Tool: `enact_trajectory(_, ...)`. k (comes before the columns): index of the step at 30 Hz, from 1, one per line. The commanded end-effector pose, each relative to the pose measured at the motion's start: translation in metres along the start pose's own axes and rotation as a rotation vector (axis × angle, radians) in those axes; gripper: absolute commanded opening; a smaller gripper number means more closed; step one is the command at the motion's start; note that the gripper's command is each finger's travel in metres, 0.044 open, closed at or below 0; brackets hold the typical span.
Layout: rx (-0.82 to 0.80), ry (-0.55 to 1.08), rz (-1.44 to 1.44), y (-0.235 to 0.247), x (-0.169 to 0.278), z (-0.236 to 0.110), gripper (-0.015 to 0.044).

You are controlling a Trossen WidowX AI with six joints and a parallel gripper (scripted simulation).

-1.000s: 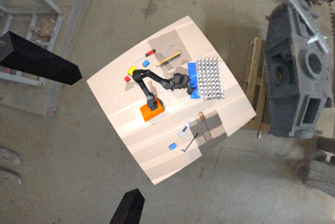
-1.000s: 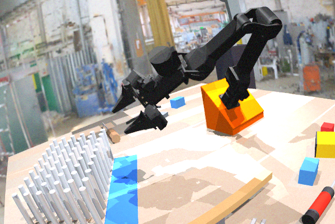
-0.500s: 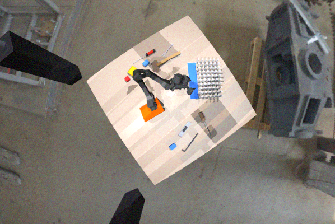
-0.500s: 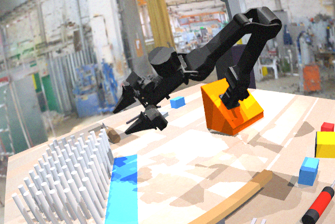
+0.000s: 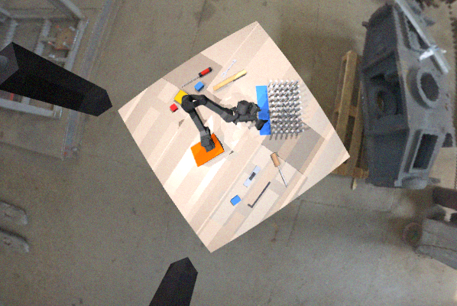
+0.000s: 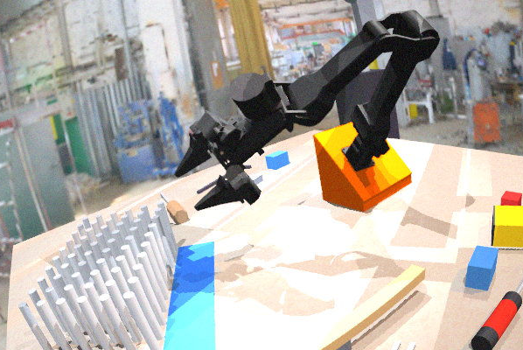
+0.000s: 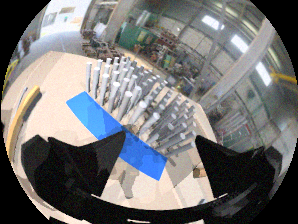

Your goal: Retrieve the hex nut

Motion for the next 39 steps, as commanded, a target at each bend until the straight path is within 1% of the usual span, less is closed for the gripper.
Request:
enact_trajectory(1,0.042,0.052,-0.134,-0.018,-0.011,0.015,0.044)
enact_trajectory(6,0.1,0.211,-0.447,-0.063,-0.027,0.046,0.044)
enact_trajectory(9,0.108,0.339,-0.608,-0.096,-0.028,0.061,0.044)
enact_trajectory(16,0.032,0.572,-0.871,-0.152,-0.016,0.08,0.044)
enact_trajectory(22,-0.121,0.742,-1.079,-0.192,0.002,0.091,0.044)
enact_trajectory(28,-0.344,0.867,-1.269,-0.228,0.025,0.097,0.044)
enact_trajectory(35,-0.666,0.93,-1.458,-0.263,0.057,0.097,0.044)
enact_trajectory(39,-0.685,0.931,-1.468,-0.265,0.059,0.096,0.044)
Point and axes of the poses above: the point midway between the two fingers, 35 mm back from their tips, its own z axis out along the fingers, its own y axis across the jaws, x = y × z, the point moved 6 cm from there along -z, back along the fingers, and after that the axes turned 1 degree about z, right-handed, at the moved point
